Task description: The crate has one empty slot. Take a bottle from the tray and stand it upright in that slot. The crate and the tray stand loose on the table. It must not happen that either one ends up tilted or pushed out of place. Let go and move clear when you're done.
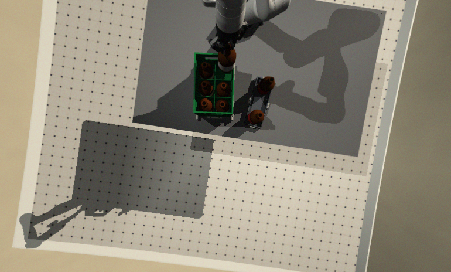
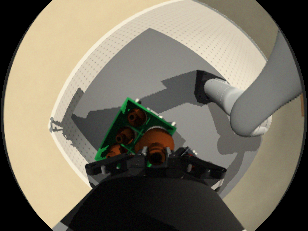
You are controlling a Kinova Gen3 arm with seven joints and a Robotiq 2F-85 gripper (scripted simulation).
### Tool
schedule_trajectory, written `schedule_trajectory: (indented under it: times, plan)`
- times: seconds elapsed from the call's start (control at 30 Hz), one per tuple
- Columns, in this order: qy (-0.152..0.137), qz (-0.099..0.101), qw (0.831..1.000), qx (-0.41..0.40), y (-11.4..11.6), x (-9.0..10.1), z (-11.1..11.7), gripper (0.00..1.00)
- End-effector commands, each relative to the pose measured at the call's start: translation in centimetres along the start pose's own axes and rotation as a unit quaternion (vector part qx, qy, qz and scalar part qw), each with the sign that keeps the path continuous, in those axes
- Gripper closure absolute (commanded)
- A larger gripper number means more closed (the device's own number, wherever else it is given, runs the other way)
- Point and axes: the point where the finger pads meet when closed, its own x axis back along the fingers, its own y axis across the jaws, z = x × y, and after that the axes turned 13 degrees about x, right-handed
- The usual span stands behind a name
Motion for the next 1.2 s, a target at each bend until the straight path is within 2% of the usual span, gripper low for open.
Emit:
schedule_trajectory:
  times: [0.0, 1.17]
  plan:
    - [-0.002, 0.001, 1.000, -0.001, -0.1, 0.1, 0.2, 1.00]
    - [-0.002, 0.001, 1.000, -0.001, -0.3, 0.1, 1.3, 1.00]
